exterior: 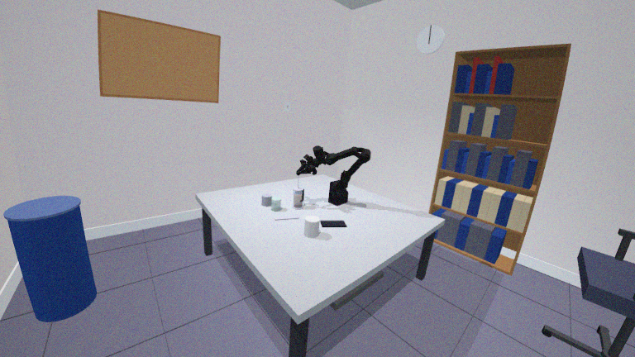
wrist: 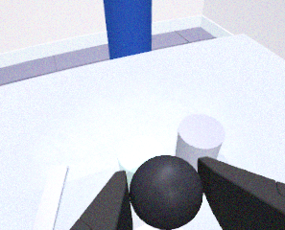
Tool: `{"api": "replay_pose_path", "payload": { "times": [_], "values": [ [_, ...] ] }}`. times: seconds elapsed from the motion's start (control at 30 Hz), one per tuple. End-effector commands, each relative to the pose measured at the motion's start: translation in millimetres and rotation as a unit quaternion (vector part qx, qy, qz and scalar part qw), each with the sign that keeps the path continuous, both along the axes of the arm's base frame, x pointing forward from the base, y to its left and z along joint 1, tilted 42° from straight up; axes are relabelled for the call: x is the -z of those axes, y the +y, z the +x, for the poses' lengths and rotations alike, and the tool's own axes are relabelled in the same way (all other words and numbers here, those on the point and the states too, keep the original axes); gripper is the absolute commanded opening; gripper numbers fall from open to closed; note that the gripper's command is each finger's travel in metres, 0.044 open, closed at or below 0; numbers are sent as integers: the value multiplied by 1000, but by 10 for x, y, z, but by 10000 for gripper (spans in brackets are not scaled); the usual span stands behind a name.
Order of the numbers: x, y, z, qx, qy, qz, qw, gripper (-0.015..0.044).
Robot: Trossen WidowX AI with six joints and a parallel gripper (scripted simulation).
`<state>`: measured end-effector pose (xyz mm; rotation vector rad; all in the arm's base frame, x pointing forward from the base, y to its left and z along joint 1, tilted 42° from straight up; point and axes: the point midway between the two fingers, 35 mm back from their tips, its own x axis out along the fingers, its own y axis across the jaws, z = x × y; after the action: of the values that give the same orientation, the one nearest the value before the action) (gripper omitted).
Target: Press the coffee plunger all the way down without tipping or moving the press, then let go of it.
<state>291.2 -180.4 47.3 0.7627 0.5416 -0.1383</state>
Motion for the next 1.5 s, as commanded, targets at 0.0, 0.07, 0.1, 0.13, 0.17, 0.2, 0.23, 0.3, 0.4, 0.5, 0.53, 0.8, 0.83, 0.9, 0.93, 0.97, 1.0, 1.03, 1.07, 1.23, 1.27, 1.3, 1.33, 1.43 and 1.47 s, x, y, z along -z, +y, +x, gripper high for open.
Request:
{"api": "replay_pose_path", "payload": {
  "times": [0.0,0.07,0.1,0.13,0.17,0.2,0.23,0.3,0.4,0.5,0.53,0.8,0.83,0.9,0.93,0.97,1.0,1.03,1.07,1.23,1.27,1.3,1.33,1.43,1.47],
  "values": [
    [212,145,-38,-6,22,18,1000,118],
    [239,164,-32,-6,22,18,1000,118],
    [252,174,-29,-6,22,18,1000,118],
    [265,183,-26,-6,22,18,1000,118],
    [279,193,-22,-6,22,18,1000,118],
    [292,203,-19,-6,22,18,1000,118],
    [305,213,-16,-6,22,18,1000,118],
    [331,234,-10,-6,22,18,1000,118],
    [370,265,-1,-6,22,18,1000,118],
    [408,296,9,-6,22,18,1000,118],
    [420,307,12,-6,22,18,1000,118],
    [518,394,42,-5,21,18,1000,118],
    [529,405,46,-5,21,18,1000,118],
    [553,426,56,-5,21,19,1000,118],
    [564,437,61,-5,21,19,1000,118],
    [576,448,67,-5,21,19,1000,118],
    [587,459,73,-5,20,19,1000,118],
    [598,469,80,-5,20,19,1000,118],
    [609,479,88,-5,20,19,1000,118],
    [652,514,139,-5,19,19,1000,118],
    [658,517,151,-5,19,19,1000,118],
    [664,518,164,-5,19,20,1000,118],
    [668,518,176,-5,18,20,1000,118],
    [676,512,203,-5,18,20,1000,118],
    [677,509,208,-5,18,20,1000,118]
  ]
}}
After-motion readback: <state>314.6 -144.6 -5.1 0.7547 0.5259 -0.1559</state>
